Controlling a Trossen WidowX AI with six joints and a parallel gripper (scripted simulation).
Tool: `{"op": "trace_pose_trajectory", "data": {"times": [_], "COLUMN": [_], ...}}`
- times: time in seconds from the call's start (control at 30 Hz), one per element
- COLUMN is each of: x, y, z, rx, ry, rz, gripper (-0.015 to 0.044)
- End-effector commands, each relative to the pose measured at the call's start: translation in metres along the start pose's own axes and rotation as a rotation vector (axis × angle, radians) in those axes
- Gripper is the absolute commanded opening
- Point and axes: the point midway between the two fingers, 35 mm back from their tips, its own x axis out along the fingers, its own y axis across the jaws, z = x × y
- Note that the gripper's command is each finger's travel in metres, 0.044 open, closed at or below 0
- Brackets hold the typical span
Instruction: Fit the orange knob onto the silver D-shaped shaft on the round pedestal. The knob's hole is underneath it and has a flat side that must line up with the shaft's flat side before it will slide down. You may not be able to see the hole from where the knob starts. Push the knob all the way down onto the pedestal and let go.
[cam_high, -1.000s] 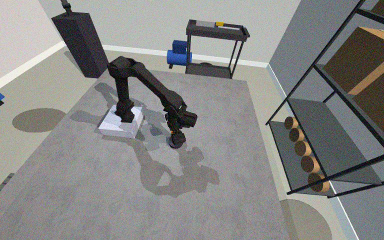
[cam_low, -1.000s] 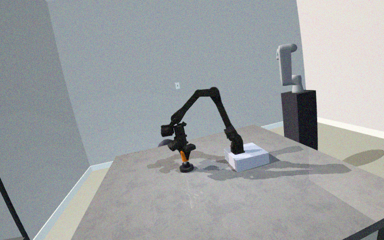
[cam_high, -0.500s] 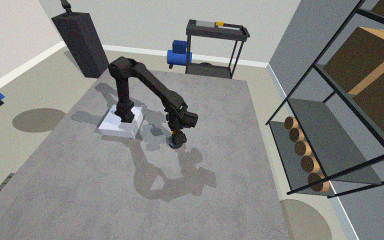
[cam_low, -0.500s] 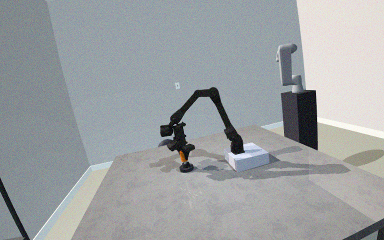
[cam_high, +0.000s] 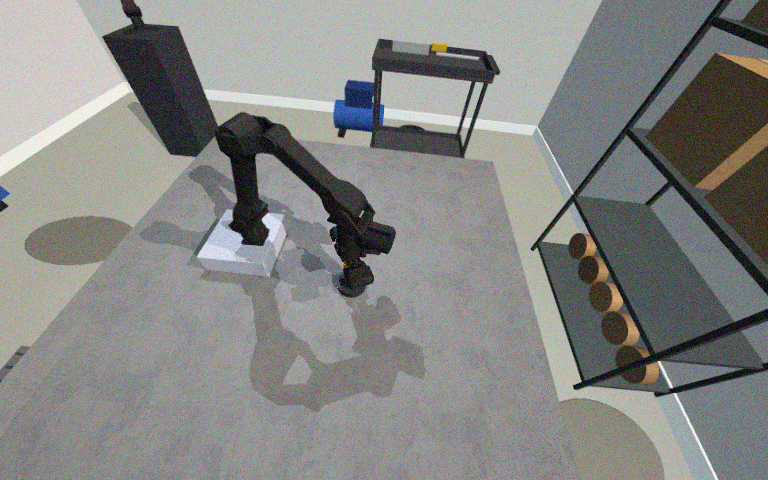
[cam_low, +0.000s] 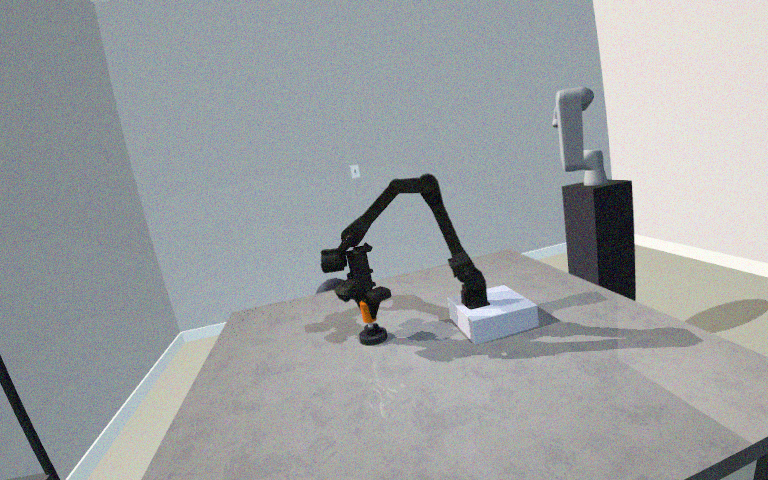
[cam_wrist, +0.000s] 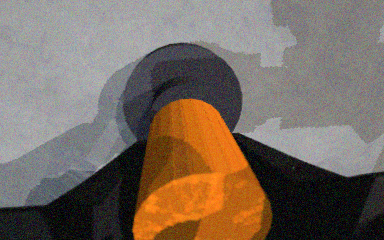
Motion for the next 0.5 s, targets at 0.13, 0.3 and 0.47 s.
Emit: {"op": "trace_pose_trajectory", "data": {"times": [0.13,0.3,0.47], "x": [-0.0009,-0.0005,0.0004], "y": [0.0019,0.0024,0.0012], "z": [-0.0028,-0.0034,-0.0022], "rx": [-0.178,-0.178,-0.178], "ry": [0.001,0.001,0.001], "rz": [-0.003,-0.003,-0.003], "gripper": [0.0000,0.0000,0.0000]}}
